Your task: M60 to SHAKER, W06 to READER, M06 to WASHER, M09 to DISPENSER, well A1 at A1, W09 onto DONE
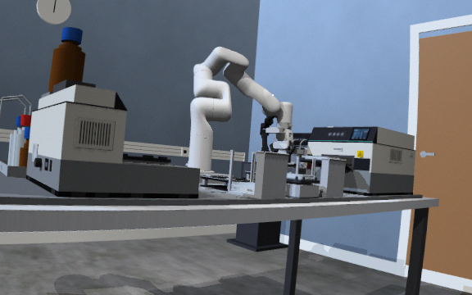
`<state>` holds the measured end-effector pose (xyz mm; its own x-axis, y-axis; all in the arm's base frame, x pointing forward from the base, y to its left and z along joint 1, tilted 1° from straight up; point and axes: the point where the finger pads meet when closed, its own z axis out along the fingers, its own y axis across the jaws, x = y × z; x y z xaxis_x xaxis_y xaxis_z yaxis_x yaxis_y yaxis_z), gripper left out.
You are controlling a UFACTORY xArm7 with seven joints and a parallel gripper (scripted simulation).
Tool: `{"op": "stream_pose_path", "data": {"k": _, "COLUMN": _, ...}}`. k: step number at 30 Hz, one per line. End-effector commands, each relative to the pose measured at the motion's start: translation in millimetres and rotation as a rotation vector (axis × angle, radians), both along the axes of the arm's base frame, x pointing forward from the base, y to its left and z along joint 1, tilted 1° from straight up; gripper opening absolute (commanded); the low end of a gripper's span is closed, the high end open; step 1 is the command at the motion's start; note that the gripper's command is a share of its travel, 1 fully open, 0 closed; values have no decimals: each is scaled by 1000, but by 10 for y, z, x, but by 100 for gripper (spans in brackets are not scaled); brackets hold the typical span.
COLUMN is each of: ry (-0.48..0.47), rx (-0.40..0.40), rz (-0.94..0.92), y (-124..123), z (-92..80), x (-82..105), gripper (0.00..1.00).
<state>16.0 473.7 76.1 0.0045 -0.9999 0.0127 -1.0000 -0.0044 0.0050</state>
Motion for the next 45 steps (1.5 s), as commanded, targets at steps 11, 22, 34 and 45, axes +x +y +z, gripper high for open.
{"op": "stream_pose_path", "data": {"k": 11, "ry": 0, "rx": 3, "rz": 0, "y": 11, "z": 28, "x": 3, "gripper": 0}}
{"op": "stream_pose_path", "data": {"k": 22, "ry": 0, "rx": 3, "rz": 0, "y": 11, "z": 58, "x": 3, "gripper": 0}}
{"op": "stream_pose_path", "data": {"k": 34, "ry": 0, "rx": 3, "rz": 0, "y": 12, "z": 99, "x": 3, "gripper": 0}}
{"op": "stream_pose_path", "data": {"k": 45, "ry": 0, "rx": 3, "rz": 0, "y": 12, "z": 129, "x": 4, "gripper": 0}}
